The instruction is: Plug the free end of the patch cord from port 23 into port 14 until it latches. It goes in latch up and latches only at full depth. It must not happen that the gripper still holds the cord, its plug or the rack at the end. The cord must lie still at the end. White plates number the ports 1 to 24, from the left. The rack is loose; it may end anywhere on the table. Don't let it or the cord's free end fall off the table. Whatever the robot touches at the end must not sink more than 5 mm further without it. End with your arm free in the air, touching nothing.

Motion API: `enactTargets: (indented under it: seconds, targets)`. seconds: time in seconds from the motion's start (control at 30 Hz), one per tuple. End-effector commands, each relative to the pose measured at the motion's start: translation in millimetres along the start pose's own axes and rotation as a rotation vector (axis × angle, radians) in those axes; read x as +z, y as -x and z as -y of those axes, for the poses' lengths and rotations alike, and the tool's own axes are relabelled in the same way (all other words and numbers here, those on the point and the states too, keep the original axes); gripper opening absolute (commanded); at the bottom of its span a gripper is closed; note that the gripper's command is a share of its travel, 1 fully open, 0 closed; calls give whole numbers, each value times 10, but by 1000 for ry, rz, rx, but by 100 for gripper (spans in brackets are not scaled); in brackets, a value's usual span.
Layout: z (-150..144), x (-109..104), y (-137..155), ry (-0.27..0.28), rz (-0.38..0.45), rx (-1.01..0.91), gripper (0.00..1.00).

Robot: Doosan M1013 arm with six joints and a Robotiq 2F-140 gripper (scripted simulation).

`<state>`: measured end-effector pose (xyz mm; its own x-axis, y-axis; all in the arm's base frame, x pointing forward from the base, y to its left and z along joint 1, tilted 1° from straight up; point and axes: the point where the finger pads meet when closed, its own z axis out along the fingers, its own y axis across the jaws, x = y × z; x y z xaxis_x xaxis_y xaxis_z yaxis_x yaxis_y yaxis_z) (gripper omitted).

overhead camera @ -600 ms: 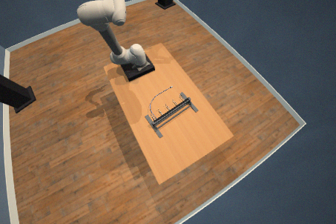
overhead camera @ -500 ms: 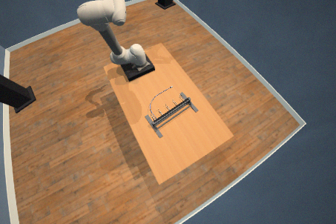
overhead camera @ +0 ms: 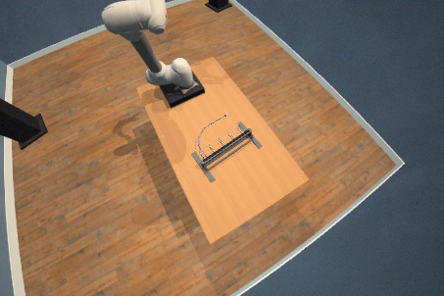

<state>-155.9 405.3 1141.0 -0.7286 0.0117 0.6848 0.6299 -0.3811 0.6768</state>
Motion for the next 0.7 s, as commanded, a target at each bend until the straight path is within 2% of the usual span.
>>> enactTargets:
  seconds: [0.0,0.2,0.43,0.5,0.67]
  targets:
    - [2,2,1,0,0,0,100]
    - [80,52,51,-3,13,-22,100]
    - [446,302,328,-21,76,-123,100]
    - [446,302,328,-21,76,-123,100]
    - [807,583,699,-45,150,-225,100]
